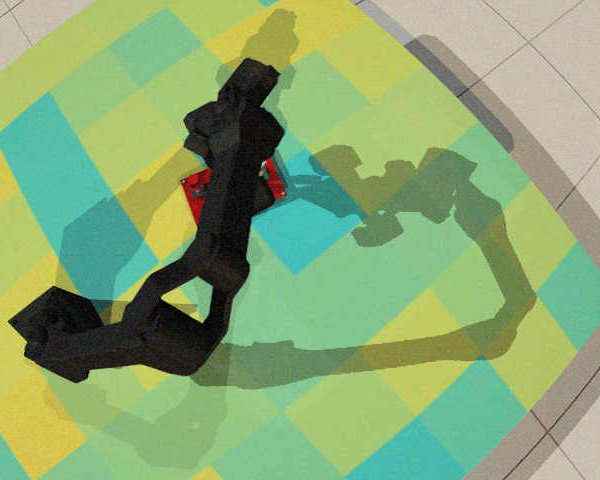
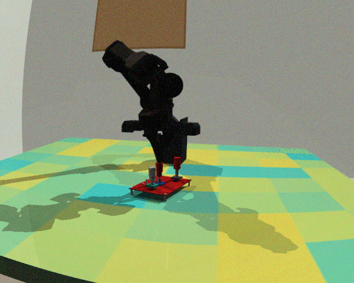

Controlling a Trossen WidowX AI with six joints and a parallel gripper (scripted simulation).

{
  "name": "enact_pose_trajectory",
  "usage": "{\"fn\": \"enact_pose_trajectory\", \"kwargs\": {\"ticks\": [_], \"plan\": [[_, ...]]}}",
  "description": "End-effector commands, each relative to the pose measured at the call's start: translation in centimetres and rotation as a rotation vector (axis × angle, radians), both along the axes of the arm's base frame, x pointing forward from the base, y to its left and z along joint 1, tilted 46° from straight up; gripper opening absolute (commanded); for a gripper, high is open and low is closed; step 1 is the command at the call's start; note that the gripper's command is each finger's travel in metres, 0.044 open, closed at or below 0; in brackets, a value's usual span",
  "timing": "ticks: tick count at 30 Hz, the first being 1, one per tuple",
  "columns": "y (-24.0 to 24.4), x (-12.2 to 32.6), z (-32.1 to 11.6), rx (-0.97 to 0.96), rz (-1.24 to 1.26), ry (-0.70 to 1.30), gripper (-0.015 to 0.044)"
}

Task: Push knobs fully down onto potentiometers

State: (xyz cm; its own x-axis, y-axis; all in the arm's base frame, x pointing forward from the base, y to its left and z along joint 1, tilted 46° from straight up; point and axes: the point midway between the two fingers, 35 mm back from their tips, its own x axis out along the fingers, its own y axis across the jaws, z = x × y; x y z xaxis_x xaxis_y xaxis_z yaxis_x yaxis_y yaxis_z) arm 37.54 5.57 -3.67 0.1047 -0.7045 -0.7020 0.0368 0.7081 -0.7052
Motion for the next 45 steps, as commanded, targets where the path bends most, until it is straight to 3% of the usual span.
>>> {"fn": "enact_pose_trajectory", "kwargs": {"ticks": [1,45], "plan": [[-1.71,0.42,-1.29,-0.008,-0.036,-0.001,0.0000],[-2.01,0.45,-1.58,-0.008,-0.036,-0.001,0.0000]]}}
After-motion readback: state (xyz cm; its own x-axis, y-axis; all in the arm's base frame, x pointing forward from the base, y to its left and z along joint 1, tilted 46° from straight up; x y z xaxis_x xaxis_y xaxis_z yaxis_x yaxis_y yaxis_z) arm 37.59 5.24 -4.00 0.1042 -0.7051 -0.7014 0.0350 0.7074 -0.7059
